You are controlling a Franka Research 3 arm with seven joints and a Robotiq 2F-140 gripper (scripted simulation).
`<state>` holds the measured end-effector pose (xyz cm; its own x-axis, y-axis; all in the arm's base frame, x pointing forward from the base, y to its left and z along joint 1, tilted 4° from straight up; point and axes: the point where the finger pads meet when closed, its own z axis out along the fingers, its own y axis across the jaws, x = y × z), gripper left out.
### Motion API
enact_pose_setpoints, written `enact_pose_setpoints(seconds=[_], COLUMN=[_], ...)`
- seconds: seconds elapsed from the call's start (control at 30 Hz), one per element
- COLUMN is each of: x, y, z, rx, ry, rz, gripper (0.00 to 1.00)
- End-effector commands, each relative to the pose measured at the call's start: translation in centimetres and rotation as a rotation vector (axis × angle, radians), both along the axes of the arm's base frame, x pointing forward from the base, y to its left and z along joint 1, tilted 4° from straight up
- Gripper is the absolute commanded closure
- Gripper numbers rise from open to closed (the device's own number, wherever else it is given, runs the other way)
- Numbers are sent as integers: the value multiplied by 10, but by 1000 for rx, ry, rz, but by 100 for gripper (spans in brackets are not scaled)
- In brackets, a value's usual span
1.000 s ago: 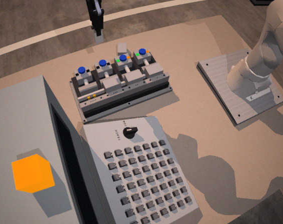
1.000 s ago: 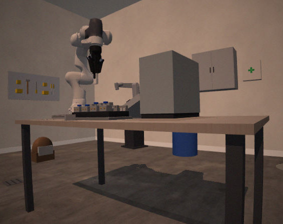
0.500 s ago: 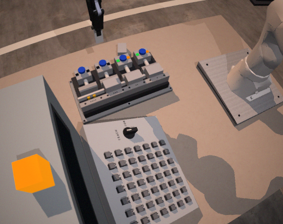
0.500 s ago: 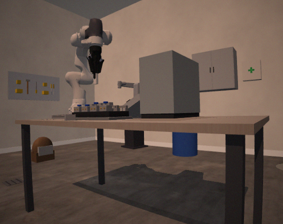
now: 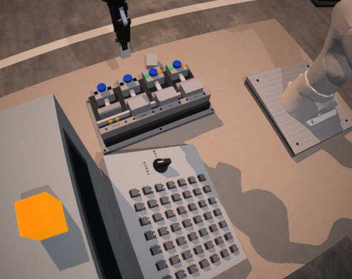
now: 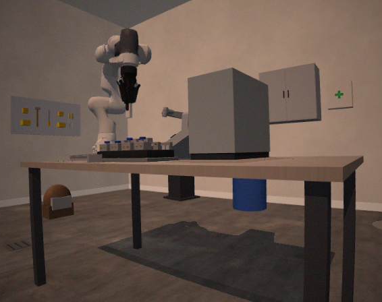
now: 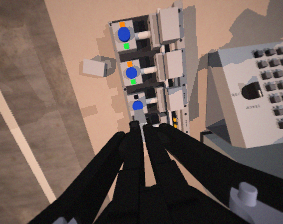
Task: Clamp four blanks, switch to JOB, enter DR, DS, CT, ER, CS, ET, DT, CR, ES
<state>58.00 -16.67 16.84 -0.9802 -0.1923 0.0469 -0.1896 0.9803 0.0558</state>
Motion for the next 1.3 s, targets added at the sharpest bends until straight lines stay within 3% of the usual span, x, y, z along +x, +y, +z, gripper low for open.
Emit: enact_pose_setpoints(seconds=[0.0, 0.6, 1.27], x=[2, 0, -1], y=[0, 2, 4], z=[-11, -64, -89], rx=[0, 0, 0], ry=[-9, -9, -9], rz=[5, 5, 5], gripper=[100, 100, 100])
